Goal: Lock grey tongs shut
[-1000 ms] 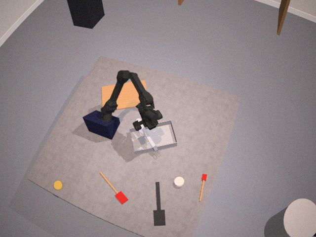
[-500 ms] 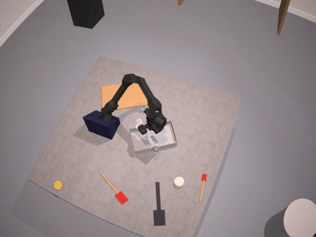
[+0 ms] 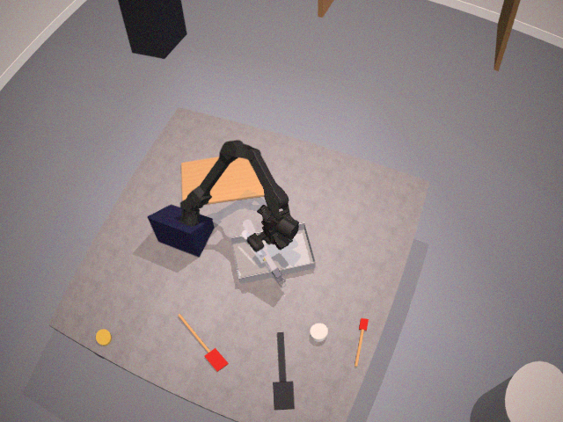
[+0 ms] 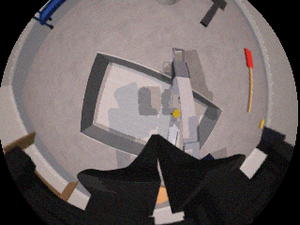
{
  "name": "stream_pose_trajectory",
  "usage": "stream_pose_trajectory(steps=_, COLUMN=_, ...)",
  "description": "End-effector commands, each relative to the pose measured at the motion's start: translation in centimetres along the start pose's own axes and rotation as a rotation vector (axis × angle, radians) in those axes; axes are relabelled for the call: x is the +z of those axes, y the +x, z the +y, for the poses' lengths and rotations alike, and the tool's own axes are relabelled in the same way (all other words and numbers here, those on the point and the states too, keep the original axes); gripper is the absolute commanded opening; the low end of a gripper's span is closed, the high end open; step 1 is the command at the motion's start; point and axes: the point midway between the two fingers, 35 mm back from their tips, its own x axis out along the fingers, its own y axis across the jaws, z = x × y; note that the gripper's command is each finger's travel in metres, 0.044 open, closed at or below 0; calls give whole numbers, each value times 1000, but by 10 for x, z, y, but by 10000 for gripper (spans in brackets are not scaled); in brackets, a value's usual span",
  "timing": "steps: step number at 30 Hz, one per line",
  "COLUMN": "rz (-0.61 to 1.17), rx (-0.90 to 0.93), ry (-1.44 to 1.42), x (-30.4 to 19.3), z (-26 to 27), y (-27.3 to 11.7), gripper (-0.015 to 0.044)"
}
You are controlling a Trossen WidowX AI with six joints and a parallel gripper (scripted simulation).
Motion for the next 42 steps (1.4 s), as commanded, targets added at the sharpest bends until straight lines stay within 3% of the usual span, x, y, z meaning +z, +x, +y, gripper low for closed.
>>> stream_pose_trajectory(steps=1, rz=3, rx=3, ry=6, x=-1, z=-1, y=6, gripper=-150)
stream_pose_trajectory(steps=21, rz=5, rx=5, ry=6, x=-2, z=-1, y=38, gripper=-150)
stream_pose_trajectory(steps=42, rz=2, rx=2, ry=7, x=0, z=-23, y=39, gripper=-150)
